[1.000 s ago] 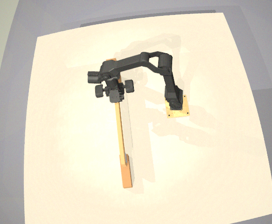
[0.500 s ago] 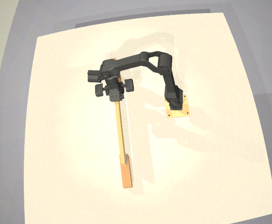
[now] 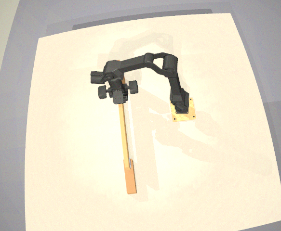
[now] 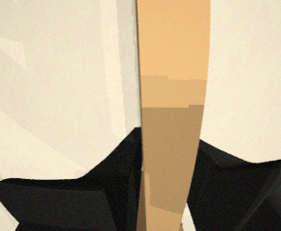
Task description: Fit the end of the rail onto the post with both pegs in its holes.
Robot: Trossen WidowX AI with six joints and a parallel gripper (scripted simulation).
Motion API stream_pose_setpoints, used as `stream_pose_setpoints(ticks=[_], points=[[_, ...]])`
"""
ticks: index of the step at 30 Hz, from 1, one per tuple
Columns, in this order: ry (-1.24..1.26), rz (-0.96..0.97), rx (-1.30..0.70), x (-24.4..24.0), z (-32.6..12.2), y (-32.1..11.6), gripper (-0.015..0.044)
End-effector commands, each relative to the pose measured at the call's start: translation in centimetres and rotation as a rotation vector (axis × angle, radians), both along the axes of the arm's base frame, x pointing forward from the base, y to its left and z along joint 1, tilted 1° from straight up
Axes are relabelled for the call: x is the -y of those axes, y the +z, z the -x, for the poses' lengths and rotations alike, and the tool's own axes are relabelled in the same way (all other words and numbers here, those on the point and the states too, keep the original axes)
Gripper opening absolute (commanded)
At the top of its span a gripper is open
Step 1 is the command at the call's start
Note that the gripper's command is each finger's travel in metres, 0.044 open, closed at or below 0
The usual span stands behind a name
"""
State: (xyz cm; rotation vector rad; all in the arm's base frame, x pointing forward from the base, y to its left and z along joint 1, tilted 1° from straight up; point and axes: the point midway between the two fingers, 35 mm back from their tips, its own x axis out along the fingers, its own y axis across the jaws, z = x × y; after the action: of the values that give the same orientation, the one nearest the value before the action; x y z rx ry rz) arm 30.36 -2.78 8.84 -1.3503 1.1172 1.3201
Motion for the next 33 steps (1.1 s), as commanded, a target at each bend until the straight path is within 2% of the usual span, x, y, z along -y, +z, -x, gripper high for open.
stream_pose_setpoints(ticks=[1,33], points=[[0.001,0.001,0.003,0.20,-0.09,0.10,0.0000],[0.001,0.002,0.003,1.19,-0.27,0.13,0.0000]])
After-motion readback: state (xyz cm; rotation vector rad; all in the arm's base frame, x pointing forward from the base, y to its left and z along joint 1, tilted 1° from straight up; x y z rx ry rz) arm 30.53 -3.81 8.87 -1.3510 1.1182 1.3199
